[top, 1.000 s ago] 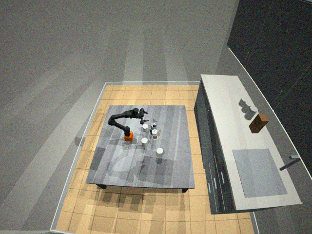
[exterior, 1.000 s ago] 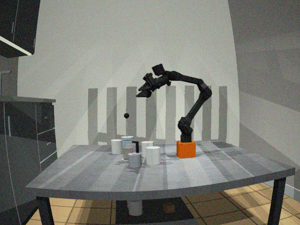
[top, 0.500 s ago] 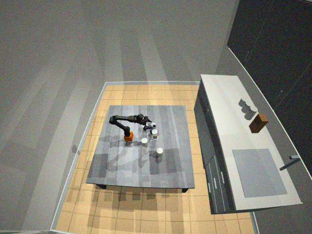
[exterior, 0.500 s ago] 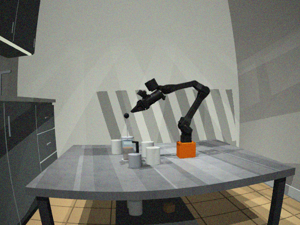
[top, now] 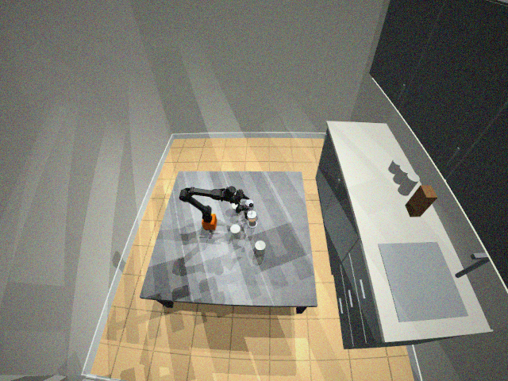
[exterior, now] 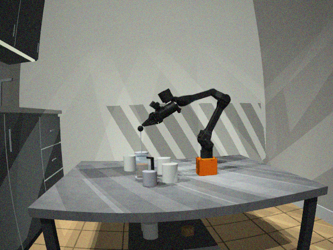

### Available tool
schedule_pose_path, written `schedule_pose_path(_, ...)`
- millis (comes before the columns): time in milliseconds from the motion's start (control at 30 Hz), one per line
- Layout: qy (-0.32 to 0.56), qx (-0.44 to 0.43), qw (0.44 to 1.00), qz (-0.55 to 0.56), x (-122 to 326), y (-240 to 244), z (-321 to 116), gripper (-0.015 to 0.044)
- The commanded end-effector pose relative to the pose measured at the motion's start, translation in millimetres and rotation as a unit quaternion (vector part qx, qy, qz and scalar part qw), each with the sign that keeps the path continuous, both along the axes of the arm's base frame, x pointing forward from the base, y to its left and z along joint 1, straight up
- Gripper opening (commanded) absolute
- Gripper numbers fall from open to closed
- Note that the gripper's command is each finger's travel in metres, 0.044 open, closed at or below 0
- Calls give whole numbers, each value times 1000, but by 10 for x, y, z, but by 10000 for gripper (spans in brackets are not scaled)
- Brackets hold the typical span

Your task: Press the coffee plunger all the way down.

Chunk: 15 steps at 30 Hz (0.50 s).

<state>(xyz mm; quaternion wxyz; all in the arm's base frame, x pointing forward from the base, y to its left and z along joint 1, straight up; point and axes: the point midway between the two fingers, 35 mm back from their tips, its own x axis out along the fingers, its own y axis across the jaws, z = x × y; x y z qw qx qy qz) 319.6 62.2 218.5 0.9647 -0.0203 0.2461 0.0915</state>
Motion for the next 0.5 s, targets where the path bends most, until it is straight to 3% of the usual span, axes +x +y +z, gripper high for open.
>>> schedule_pose_path(0, 2, -3, 1000, 1, 65, 10, -51, 440)
schedule_pose_path(367, 1, -3, 1000, 2, 194, 36, -134, 440)
schedule_pose_path(467, 1, -3, 1000, 2, 194, 36, -134, 361)
